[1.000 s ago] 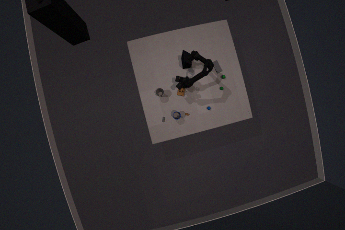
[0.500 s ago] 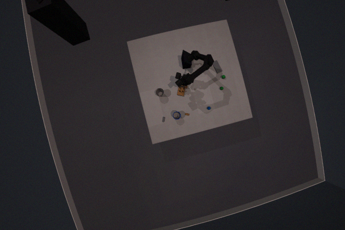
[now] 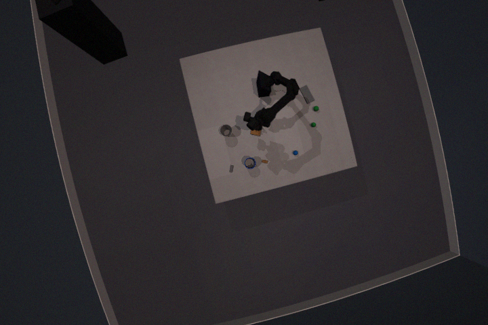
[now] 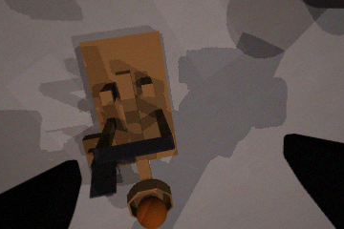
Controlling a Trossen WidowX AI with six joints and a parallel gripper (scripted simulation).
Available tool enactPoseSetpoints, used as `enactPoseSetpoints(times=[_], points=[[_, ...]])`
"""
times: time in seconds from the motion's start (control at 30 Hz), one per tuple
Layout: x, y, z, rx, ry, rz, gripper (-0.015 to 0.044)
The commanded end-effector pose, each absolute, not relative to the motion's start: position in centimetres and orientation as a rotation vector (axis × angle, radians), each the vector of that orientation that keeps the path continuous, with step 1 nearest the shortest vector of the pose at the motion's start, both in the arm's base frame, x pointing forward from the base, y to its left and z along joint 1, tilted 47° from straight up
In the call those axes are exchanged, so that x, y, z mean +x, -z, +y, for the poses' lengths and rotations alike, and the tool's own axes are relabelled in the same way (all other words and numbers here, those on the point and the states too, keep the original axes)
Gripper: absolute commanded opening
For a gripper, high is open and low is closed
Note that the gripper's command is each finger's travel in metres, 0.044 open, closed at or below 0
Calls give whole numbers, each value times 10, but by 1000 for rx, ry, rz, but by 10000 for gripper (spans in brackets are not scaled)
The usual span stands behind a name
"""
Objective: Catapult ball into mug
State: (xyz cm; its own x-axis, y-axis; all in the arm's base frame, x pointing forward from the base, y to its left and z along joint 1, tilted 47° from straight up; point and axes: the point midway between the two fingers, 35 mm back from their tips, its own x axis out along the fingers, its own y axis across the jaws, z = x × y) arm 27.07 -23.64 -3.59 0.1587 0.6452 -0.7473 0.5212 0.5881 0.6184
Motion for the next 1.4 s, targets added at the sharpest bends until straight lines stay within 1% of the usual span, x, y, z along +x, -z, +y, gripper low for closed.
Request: enactPoseSetpoints(times=[0.0, 0.27, 0.57, 0.83, 0.97, 1.17, 1.37], points=[[297, 41, -260, 1030, -61, 1392, 440], [358, 35, -316, 991, 26, 1137, 440], [421, 7, -371, 942, 44, 849, 440], [425, 4, -375, 938, 42, 829, 440], [439, -1, -376, 905, 39, 804, 440], [439, -1, -376, 905, 39, 804, 440], [439, -1, -376, 905, 39, 804, 282]])
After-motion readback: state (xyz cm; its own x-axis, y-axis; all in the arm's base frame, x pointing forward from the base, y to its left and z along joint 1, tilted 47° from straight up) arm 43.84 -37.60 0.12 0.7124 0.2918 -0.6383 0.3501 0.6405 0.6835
